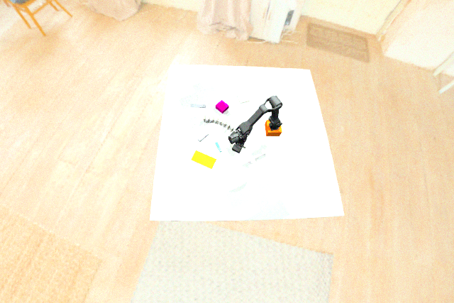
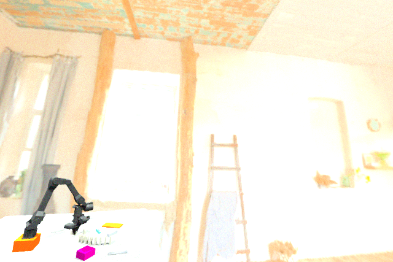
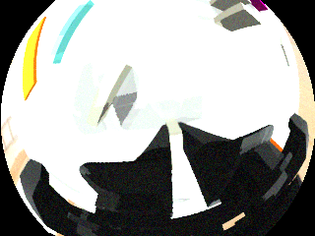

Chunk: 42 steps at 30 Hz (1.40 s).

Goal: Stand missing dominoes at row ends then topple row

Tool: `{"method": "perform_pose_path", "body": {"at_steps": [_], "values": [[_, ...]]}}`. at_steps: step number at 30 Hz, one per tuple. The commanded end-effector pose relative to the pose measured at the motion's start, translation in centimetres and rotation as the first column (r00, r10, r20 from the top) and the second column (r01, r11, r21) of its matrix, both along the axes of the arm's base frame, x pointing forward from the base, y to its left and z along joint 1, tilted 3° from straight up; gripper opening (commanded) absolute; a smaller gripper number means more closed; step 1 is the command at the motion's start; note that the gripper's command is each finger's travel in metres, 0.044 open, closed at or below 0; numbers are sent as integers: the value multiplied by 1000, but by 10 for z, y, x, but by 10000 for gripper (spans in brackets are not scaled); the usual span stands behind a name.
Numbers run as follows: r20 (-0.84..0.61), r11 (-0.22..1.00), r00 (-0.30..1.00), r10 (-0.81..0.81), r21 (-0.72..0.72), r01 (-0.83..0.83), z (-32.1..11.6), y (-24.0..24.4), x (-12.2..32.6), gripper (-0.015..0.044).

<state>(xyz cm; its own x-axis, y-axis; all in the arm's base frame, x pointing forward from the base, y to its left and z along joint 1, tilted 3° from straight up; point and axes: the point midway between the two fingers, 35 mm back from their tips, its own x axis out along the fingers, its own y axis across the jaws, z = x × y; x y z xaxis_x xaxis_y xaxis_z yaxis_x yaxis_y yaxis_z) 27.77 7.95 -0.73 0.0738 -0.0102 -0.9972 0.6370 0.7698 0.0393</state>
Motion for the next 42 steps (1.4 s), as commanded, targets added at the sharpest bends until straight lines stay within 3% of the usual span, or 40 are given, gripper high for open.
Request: {"method": "perform_pose_path", "body": {"at_steps": [1, 5, 18, 23, 31, 36, 42], "values": [[0, 1000, 1000, -3, -2, 3, -1, 0, 0, 28], [0, 1000, 1000, -3, -2, 3, 7, -1, -1, 28], [0, 1000, 1000, -3, -2, 3, 152, -3, -18, 28], [0, 1000, 1000, 27, -3, -27, 155, 7, -15, 28], [-5, 938, 939, 345, -14, -345, 155, 126, -11, 28], [2, 936, 936, 351, -33, -351, 152, 128, -11, 28], [72, 925, 934, 350, -186, -333, 133, 127, -6, 28]]}}
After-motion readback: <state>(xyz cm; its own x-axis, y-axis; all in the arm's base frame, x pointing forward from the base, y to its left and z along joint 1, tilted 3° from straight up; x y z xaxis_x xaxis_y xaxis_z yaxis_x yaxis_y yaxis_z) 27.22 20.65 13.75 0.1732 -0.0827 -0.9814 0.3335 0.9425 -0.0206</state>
